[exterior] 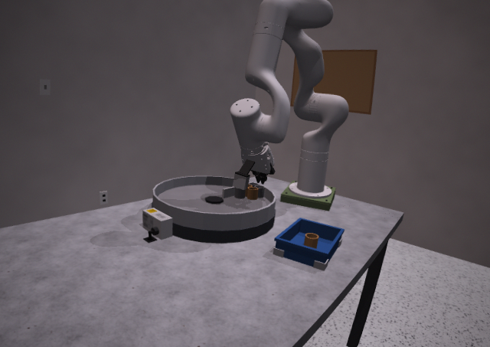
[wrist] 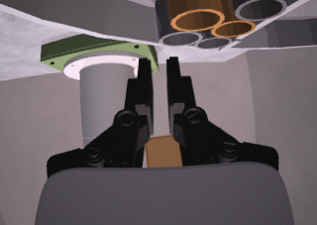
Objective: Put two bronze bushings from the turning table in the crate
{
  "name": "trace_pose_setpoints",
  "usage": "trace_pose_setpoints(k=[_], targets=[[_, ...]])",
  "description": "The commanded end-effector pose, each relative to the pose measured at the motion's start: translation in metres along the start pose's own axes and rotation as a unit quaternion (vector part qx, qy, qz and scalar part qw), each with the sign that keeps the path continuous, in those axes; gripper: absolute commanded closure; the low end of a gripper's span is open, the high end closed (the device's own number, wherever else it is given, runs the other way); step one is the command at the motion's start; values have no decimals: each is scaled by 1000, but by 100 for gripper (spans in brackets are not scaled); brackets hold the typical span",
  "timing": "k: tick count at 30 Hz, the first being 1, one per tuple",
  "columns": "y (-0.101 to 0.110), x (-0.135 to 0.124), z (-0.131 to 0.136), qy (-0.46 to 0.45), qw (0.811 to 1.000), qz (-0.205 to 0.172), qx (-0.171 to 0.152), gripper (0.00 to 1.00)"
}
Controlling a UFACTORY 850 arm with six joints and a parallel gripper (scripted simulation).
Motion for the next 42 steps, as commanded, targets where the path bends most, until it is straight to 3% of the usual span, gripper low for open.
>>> trace_pose_setpoints(k=[1,14,42], targets=[[-1,-1,4,25,1000,2,-8,90],[-6,-5,13,79,996,2,-28,90],[-7,-6,15,82,996,3,-30,90]])
Point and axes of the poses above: the point where the finger pads meet when closed, its own y axis back along the fingers, its own z axis across the jaws, x = y × z, the point moved 3 cm from there along y, back along the fingers, and after that the axes turned 6 degrees about -y, right-handed, at the moved point
